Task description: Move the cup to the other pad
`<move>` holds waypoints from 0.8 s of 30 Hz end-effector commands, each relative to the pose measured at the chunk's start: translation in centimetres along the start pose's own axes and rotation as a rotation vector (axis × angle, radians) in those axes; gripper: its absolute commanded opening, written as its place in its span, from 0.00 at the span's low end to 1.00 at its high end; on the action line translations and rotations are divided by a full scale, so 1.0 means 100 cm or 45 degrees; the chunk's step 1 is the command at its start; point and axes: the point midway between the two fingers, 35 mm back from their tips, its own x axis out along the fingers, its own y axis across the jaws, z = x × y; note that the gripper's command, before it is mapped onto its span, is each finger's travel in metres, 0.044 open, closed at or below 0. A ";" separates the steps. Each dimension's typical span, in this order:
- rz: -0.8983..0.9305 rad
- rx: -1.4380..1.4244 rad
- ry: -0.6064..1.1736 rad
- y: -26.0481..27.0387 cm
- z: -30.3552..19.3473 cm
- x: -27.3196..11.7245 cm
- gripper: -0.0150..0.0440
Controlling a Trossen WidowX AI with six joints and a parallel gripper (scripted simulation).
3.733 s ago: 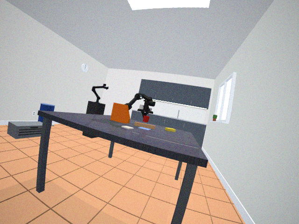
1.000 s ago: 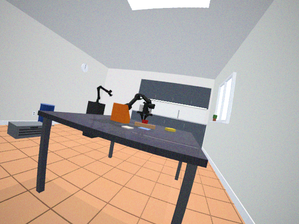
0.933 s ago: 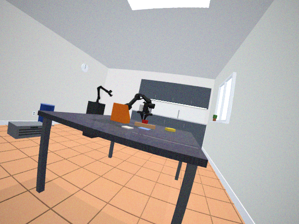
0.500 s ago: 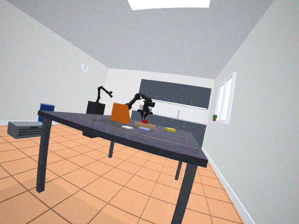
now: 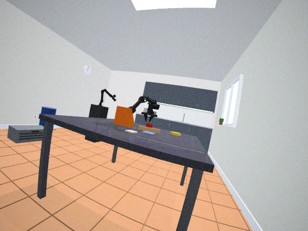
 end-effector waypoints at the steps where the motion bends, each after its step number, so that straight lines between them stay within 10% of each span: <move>1: 0.000 0.001 0.000 0.000 0.000 0.000 0.78; 6: -0.001 0.001 0.003 -0.001 0.000 -0.006 1.00; 24: -0.007 -0.007 0.007 0.001 0.001 -0.064 1.00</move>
